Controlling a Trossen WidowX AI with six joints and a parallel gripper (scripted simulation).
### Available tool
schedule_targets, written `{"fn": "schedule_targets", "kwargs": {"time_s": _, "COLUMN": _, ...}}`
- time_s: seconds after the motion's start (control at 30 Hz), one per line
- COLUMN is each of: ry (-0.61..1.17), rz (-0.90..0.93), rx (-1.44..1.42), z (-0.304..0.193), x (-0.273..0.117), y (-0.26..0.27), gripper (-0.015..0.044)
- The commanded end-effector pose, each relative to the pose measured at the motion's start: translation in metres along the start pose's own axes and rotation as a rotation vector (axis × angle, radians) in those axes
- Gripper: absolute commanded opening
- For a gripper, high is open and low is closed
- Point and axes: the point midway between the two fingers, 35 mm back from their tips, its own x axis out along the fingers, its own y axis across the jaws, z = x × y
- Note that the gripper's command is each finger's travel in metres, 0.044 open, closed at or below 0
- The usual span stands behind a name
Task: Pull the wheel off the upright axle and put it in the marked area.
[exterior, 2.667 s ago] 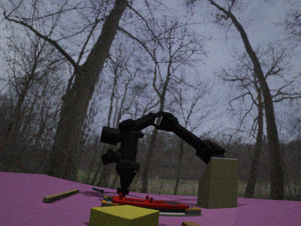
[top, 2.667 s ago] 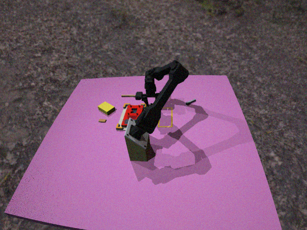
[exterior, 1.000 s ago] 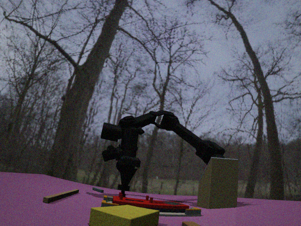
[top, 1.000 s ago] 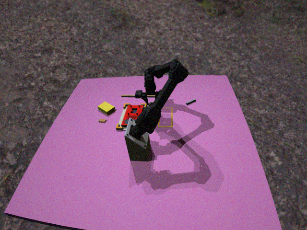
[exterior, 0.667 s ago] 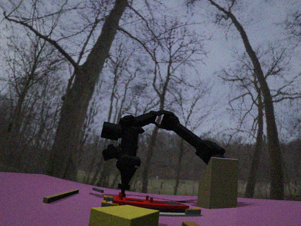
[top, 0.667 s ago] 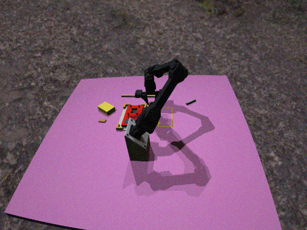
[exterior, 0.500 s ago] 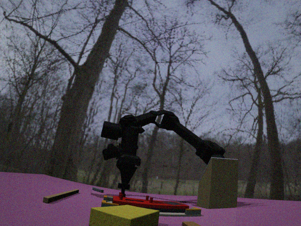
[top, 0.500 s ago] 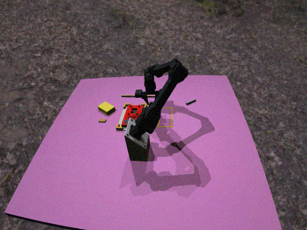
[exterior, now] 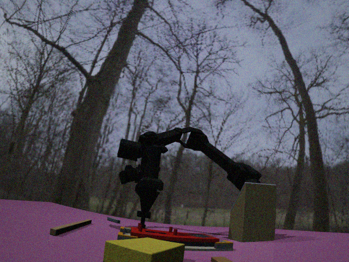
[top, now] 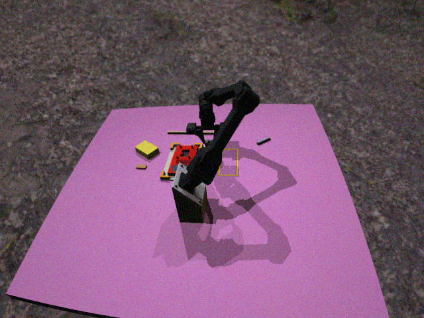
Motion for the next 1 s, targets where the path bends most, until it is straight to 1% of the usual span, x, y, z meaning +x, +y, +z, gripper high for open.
{"fn": "schedule_targets", "kwargs": {"time_s": 0.0, "ry": -0.007, "rz": 0.003, "rx": 0.002, "z": 0.001, "x": -0.004, "y": 0.001, "gripper": 0.0000}}
{"fn": "schedule_targets", "kwargs": {"time_s": 0.8, "ry": -0.008, "rz": 0.002, "rx": 0.001, "z": 0.001, "x": -0.012, "y": 0.001, "gripper": 0.0000}}
{"fn": "schedule_targets", "kwargs": {"time_s": 0.97, "ry": -0.008, "rz": 0.003, "rx": 0.000, "z": 0.001, "x": -0.024, "y": 0.001, "gripper": 0.0000}}
